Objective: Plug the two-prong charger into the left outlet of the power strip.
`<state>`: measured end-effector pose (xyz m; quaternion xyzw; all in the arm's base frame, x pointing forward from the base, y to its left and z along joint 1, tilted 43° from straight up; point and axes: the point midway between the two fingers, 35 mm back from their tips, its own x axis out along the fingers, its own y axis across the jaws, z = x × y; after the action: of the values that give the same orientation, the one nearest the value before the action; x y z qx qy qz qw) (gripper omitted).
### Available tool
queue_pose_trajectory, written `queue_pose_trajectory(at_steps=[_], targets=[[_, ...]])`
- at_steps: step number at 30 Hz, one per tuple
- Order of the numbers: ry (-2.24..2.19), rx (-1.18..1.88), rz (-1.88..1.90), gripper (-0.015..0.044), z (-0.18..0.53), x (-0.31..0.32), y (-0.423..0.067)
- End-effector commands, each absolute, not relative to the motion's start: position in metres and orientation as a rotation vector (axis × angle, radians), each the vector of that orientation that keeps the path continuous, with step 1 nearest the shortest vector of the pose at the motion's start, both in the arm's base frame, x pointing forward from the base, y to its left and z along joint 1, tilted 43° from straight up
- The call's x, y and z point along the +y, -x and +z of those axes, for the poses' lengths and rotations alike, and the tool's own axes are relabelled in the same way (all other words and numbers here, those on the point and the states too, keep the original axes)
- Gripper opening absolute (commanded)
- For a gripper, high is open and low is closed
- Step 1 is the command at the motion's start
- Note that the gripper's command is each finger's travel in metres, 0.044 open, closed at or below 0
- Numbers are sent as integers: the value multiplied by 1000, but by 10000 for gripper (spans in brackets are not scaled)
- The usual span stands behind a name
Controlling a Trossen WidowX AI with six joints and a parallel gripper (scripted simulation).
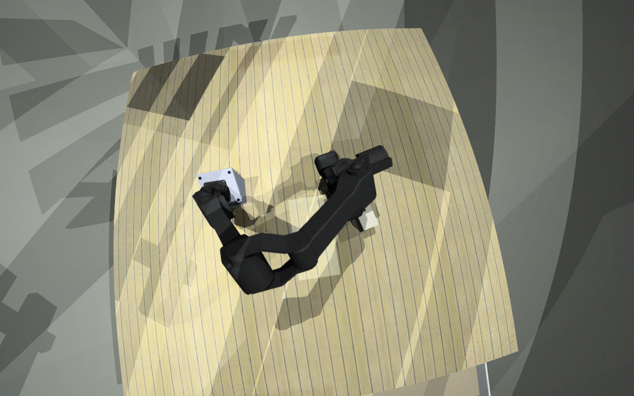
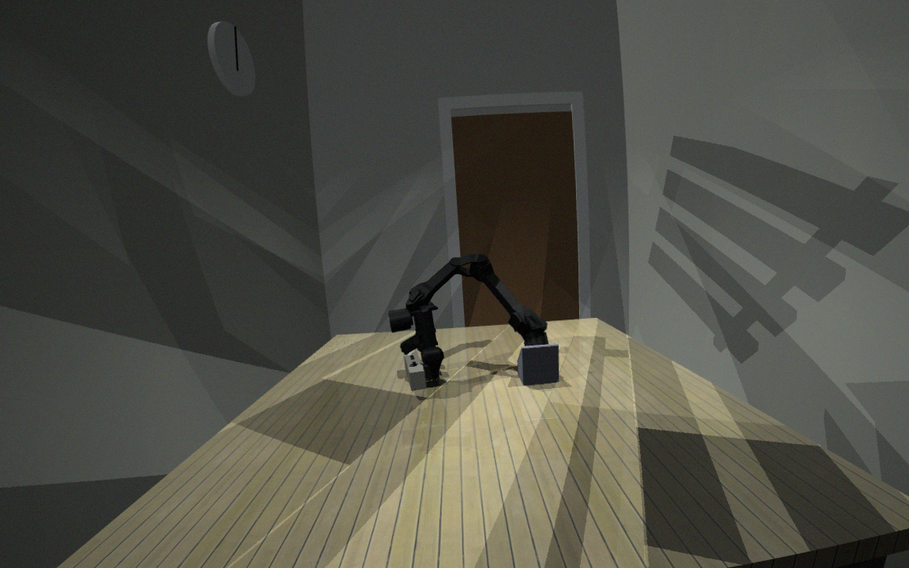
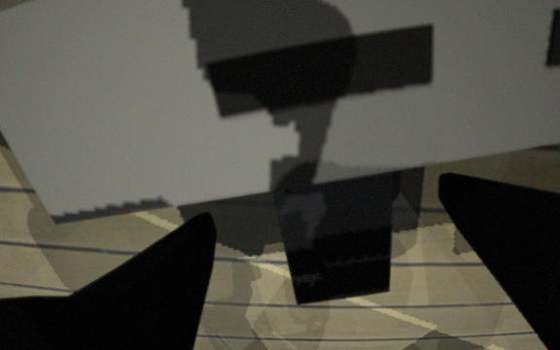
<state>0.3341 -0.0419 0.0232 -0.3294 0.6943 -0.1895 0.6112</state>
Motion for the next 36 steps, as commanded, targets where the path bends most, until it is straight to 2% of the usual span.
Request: queue_pose_trajectory(at_steps=[1, 36], targets=[[766, 1601, -436, 440, 23, -43, -332], [766, 1598, -436, 440, 28, -48, -305]])
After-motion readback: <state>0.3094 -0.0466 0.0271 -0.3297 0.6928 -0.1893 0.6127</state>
